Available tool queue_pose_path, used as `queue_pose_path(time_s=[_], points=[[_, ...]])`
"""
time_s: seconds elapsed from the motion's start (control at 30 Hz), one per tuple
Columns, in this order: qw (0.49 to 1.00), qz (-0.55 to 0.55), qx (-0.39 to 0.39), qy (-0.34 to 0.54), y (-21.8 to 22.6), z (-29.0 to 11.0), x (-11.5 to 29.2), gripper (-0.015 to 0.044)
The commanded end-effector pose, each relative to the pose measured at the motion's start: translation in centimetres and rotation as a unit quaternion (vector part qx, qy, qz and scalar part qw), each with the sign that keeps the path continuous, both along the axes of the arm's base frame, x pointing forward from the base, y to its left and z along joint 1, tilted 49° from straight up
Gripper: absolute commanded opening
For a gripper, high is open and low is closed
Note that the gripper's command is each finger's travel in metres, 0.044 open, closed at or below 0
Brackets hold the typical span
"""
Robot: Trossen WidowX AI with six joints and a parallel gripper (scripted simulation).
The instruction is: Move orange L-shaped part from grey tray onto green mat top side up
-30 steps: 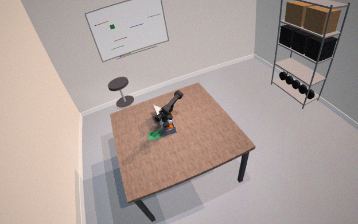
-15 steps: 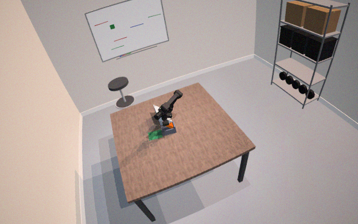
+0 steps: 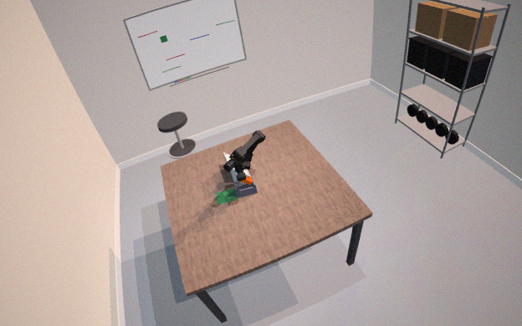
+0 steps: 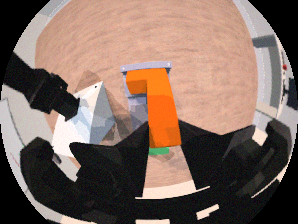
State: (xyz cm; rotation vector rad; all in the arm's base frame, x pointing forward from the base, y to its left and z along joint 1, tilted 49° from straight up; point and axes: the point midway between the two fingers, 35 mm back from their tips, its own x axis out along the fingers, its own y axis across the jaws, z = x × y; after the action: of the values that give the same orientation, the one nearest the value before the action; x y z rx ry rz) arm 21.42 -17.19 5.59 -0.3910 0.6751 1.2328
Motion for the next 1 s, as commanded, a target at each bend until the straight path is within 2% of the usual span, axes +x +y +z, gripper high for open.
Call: queue_pose_path(time_s=[0.0,0.27,0.97], points=[[1.000,0.001,-0.004,-0.001,-0.8,0.5,-0.2,0.0000],[1.000,0.001,-0.004,-0.001,-1.0,0.0,-0.4,0.0000],[1.000,0.001,-0.007,-0.001,-6.6,-7.2,-3.7,0.0000]])
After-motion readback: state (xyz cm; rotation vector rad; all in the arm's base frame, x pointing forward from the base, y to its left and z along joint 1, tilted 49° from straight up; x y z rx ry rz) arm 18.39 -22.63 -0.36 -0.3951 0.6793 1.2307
